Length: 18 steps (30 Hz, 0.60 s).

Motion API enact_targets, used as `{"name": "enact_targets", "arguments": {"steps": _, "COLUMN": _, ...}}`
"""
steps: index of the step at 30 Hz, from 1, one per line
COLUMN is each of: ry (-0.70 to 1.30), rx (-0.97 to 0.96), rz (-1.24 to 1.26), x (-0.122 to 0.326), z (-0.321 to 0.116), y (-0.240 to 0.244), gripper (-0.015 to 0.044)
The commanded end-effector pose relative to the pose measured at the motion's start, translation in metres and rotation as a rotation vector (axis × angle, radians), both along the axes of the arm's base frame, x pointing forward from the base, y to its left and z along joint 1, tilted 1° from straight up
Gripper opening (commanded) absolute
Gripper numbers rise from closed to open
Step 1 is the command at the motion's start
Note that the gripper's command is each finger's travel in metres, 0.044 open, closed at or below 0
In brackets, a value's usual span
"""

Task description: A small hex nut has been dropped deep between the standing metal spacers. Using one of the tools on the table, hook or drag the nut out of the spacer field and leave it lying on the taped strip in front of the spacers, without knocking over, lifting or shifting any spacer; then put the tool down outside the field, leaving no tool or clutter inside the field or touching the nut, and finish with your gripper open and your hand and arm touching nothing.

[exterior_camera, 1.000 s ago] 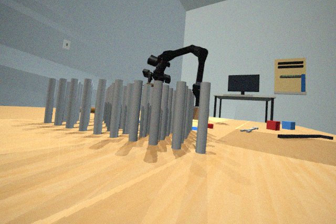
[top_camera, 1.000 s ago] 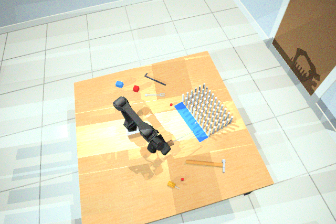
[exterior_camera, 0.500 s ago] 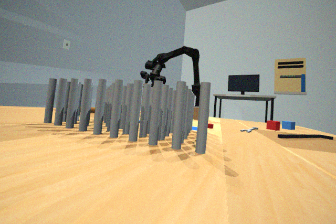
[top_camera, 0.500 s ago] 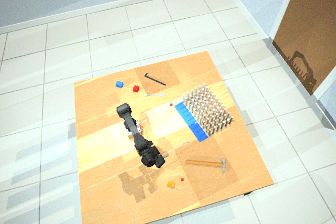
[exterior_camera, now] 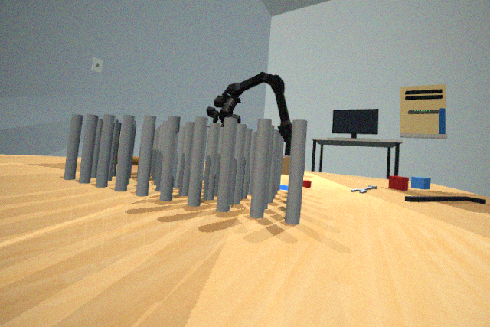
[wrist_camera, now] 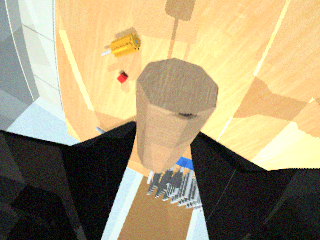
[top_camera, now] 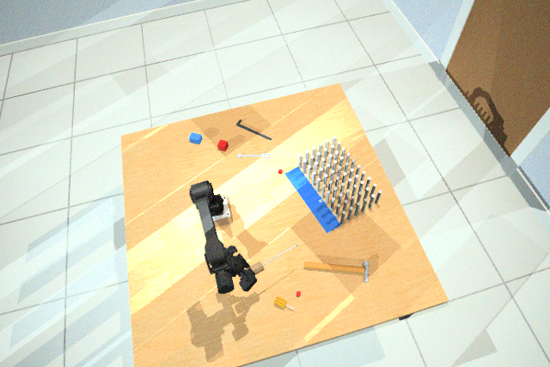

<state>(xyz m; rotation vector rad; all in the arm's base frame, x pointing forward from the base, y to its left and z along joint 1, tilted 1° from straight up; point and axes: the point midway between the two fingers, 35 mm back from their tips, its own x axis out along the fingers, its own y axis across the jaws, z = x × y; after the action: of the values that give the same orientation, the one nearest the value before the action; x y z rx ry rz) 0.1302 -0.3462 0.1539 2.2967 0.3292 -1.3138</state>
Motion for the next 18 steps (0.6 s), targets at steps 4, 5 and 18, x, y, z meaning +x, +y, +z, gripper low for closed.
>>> {"name": "enact_targets", "arguments": {"steps": 4, "ry": -0.026, "rx": -0.004, "rz": -0.001, "x": -0.03, "z": 0.001, "y": -0.021, "gripper": 0.0}}
{"name": "enact_targets", "arguments": {"steps": 5, "ry": -0.03, "rx": -0.003, "rz": -0.004, "x": -0.035, "z": 0.001, "y": -0.025, "gripper": 0.0}}
{"name": "enact_targets", "arguments": {"steps": 18, "ry": -0.089, "rx": 0.003, "rz": -0.053, "x": -0.103, "z": -0.001, "y": -0.055, "gripper": 0.0}}
